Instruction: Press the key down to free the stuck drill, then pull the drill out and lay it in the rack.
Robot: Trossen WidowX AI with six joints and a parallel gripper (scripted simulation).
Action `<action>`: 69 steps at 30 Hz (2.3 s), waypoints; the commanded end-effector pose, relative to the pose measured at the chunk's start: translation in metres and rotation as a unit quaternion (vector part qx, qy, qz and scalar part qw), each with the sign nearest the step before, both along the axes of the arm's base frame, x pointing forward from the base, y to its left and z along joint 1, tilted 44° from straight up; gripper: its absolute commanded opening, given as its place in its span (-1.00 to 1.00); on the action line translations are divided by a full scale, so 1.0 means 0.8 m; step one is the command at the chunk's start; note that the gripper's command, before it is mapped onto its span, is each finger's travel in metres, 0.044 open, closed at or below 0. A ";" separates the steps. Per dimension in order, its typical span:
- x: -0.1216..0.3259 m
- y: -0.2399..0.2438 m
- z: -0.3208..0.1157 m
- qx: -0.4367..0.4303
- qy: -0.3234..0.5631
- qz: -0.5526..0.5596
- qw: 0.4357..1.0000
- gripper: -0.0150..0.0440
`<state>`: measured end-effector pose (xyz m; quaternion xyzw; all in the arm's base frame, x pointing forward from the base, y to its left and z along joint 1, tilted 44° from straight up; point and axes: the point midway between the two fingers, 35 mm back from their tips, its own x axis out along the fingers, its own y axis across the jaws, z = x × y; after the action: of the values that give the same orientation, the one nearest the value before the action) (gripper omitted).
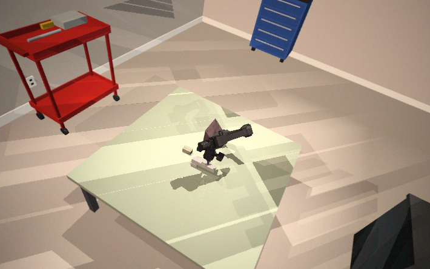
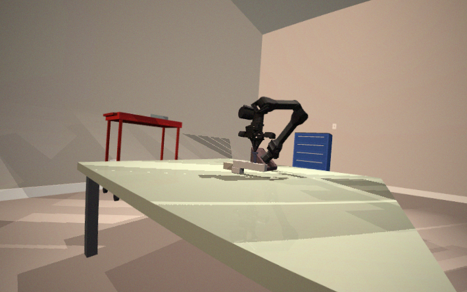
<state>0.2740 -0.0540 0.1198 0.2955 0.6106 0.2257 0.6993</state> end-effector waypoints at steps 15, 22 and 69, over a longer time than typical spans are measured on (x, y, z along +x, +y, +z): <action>-0.006 0.016 -0.013 0.004 0.010 0.009 1.000 -0.49; -0.006 0.020 -0.016 0.004 0.010 0.009 1.000 -0.49; -0.003 -0.096 -0.177 -0.096 -0.454 0.497 0.733 1.00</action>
<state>0.2799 -0.1206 0.0413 -0.0725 0.4378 0.4808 0.7562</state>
